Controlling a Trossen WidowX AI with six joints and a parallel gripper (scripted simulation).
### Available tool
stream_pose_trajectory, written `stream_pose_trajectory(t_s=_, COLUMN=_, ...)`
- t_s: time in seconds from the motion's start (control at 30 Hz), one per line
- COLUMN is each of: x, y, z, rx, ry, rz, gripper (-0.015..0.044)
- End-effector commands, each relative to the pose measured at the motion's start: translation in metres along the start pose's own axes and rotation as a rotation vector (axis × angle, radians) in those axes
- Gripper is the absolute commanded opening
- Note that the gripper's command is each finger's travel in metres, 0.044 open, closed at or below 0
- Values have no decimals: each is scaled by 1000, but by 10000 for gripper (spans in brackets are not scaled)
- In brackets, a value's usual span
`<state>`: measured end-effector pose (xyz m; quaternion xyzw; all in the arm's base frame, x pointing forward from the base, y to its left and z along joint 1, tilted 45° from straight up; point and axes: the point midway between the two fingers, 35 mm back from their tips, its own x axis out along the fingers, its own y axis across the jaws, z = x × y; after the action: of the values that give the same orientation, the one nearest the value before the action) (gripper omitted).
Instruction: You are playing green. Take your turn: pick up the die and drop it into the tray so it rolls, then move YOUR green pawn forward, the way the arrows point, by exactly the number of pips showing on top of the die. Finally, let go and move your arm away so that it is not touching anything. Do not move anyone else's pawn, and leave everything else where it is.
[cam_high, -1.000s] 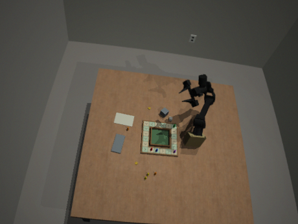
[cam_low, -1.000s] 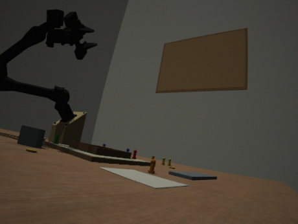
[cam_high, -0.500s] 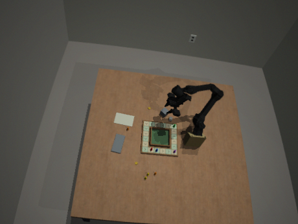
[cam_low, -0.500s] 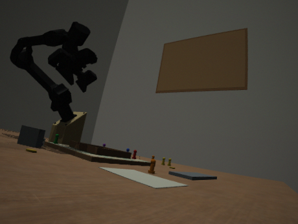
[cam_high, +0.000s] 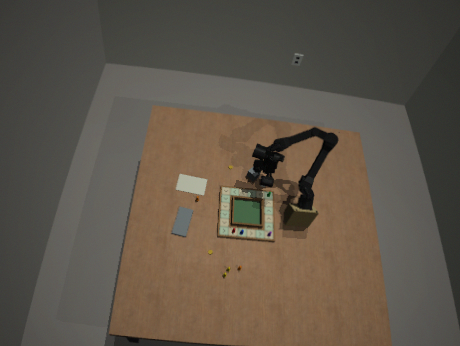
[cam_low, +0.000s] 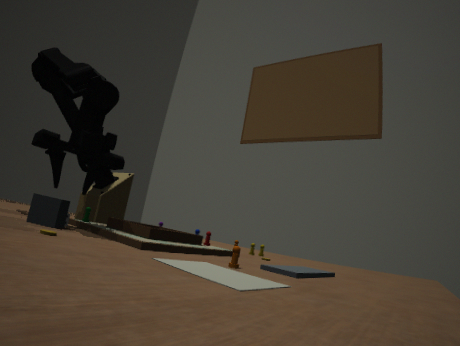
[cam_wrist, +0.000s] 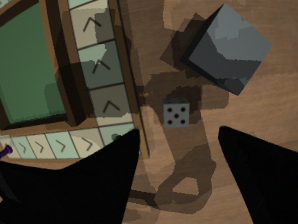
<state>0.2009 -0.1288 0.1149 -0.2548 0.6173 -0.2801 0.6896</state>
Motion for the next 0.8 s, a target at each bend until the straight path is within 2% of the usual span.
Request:
stream_pose_trajectory(t_s=0.0, x=13, y=-1, z=-4, rx=-4, ry=16, rz=-2, gripper=275)
stream_pose_trajectory(t_s=0.77, x=52, y=-2, z=-4, rx=-4, ry=16, rz=-2, gripper=275)
